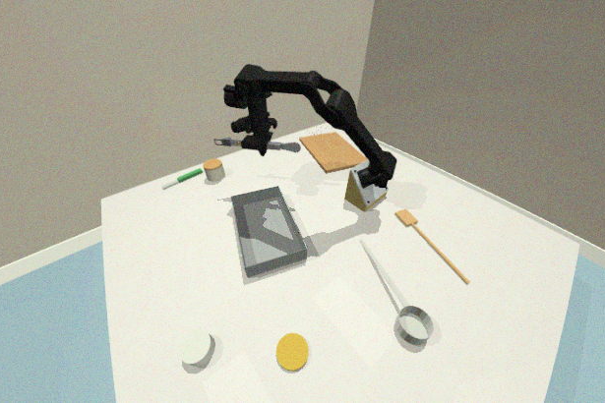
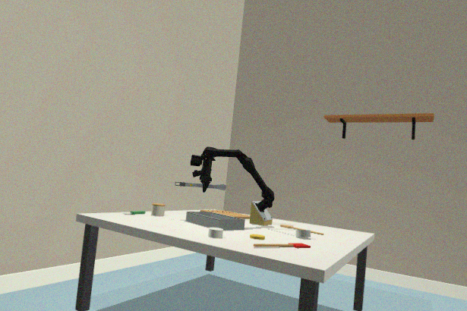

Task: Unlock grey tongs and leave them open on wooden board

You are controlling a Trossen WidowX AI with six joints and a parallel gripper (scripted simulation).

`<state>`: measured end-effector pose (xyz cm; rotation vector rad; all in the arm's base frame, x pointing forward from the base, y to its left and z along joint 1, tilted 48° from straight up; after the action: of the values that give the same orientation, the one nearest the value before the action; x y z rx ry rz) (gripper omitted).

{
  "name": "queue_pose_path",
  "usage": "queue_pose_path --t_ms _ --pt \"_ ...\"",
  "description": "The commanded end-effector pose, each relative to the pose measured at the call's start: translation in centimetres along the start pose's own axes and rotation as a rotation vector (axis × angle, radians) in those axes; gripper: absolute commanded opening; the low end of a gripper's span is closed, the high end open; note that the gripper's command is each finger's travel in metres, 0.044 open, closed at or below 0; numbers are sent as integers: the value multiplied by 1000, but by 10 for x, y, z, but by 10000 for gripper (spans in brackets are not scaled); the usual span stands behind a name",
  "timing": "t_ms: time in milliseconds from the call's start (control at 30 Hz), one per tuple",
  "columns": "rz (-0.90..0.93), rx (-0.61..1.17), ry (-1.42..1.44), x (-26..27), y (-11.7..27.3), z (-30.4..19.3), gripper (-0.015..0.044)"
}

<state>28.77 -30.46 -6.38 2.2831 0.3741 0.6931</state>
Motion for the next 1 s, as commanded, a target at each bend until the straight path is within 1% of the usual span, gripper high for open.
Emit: queue_pose_path --t_ms 0,233,333,500,967 --pt "2 -7 -72 -31 0 6 -150" --pt "11 9 -212 -92 -11 13 -150" --pt "12 11 -226 -98 -12 13 -150" --pt "9 4 -264 -115 -7 9 -150" --pt "-3 -23 -512 -213 10 -26 -150"
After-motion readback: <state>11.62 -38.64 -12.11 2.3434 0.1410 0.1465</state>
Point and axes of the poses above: the point midway between the two fingers, 35 mm back from their tips, its own y axis back along the fingers, its own x axis across the jaws, z = x × y, the point moved 9 cm from there along y, back along the fingers, and after that the axes turned 7 degrees about -y, right-handed, at the moved point
